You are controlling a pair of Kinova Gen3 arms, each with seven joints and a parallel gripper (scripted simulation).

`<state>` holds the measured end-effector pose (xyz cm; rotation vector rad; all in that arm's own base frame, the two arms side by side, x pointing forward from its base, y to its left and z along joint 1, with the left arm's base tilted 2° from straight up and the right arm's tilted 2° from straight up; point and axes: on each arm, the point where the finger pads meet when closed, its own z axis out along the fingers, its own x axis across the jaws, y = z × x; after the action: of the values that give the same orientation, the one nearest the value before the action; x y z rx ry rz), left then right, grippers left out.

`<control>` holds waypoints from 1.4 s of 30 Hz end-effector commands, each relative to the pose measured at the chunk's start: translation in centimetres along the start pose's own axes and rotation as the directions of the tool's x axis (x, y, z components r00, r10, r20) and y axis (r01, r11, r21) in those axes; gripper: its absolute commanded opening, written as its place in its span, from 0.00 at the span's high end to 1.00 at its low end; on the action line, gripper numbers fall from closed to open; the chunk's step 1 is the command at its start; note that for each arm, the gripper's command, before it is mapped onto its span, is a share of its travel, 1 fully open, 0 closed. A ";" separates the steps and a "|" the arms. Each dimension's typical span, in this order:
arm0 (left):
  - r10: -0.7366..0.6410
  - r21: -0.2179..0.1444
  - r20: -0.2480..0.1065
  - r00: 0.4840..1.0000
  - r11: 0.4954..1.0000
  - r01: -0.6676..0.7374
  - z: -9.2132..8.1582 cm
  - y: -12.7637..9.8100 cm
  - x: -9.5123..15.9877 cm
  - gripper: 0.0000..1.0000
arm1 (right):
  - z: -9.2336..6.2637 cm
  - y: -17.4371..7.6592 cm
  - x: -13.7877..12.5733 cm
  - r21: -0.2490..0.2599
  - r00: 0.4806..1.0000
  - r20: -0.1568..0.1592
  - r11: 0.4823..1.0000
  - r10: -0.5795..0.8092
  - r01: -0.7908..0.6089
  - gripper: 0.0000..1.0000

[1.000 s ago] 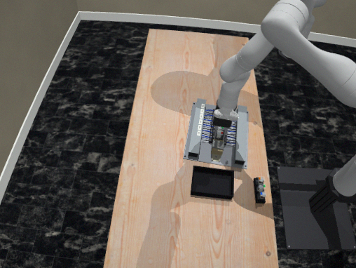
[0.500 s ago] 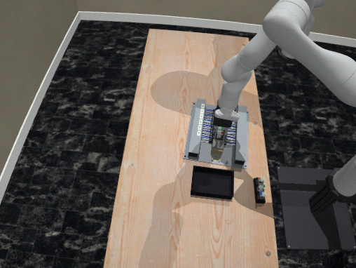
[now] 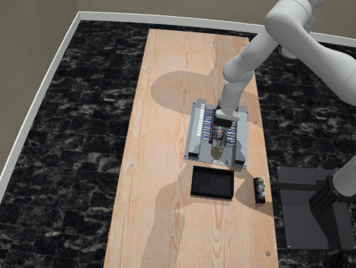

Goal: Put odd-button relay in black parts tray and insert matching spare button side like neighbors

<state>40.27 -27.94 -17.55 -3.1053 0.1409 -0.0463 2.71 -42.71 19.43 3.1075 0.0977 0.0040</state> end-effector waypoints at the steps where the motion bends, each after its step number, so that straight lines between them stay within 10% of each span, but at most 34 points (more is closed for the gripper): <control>1: 0.000 -0.002 -0.005 1.000 1.000 0.000 -0.1 0.1 0.1 1.00 | -0.1 0.0 0.0 -0.002 1.000 0.000 1.000 0.000 0.000 0.00; 42: 0.000 -0.002 0.009 1.000 1.000 0.000 -0.2 0.1 0.2 1.00 | -0.1 0.0 0.0 -0.002 1.000 0.000 1.000 0.000 0.000 0.00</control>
<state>40.30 -27.95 -17.53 -3.1050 0.1407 -0.0300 2.71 -42.71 19.43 3.1075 0.0977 0.0040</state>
